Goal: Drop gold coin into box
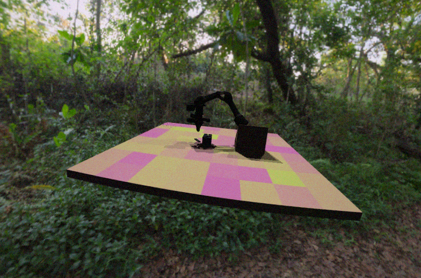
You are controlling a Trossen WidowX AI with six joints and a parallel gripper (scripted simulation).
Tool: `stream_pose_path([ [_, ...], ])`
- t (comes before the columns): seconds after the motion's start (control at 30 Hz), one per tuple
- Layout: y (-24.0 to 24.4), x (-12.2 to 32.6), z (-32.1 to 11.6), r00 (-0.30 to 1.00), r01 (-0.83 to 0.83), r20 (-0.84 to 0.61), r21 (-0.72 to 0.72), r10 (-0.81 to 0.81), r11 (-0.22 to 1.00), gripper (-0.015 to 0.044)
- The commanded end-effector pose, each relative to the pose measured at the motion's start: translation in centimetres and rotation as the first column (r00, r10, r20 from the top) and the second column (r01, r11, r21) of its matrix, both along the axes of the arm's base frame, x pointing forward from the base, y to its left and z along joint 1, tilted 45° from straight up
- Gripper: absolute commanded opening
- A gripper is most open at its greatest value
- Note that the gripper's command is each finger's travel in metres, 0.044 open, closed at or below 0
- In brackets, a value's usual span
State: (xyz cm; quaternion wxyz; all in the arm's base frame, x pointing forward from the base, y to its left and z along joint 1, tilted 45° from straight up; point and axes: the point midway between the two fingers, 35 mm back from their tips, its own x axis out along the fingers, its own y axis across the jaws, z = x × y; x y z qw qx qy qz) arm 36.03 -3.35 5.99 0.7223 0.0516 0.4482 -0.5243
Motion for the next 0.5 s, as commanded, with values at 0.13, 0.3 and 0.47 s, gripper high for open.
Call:
stream_pose_path([
  [0.13,1.18,-0.28,1.35,1.0,0.005,0.006,0.004,-0.005,1.0,0.0],
  [0.3,1.23,-0.25,1.32,0.992,0.085,0.087,0.013,-0.086,0.996,0.0],
  [0.47,1.3,-0.21,1.27,0.959,0.198,0.201,0.038,-0.202,0.979,0.0],
])
